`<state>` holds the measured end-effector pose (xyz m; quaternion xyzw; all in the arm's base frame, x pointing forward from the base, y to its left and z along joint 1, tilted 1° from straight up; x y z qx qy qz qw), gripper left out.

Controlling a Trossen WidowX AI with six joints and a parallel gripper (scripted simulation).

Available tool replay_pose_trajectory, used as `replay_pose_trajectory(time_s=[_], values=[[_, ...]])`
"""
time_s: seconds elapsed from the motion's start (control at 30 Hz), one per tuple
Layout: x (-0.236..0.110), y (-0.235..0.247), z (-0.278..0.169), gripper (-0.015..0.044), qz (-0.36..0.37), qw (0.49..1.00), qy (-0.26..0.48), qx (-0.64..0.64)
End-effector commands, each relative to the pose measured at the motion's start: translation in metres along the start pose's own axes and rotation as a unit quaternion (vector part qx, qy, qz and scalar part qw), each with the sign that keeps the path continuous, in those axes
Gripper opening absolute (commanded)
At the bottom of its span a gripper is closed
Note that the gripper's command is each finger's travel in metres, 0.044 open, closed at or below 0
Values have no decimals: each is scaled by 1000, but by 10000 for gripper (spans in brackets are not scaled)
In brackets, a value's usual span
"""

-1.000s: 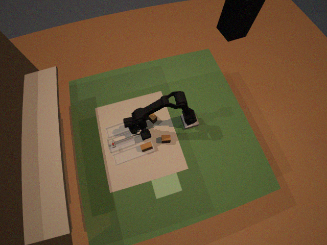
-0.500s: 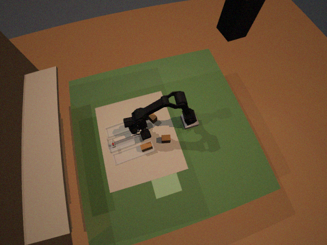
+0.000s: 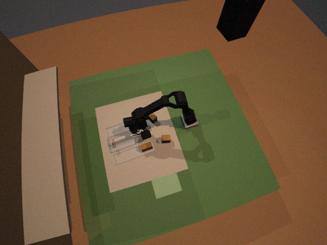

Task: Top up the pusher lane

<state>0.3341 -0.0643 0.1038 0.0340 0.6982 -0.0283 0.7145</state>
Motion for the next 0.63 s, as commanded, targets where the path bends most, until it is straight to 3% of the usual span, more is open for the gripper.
replay_pose_trajectory(time_s=[0.0,0.6], values=[[-14,0,1,286,0,1000,-5,0],[-17,-3,-37,286,0,1000,-3,0]])
Point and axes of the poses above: the point midway between the two fingers, 35 mm back from their tips, its own x axis out along the fingers, its own y axis across the jaws, z = x × y, the point moved 6 cm from there along -x, back along the fingers, and after that the axes turned 3 degrees about x, right-handed, at the moved point
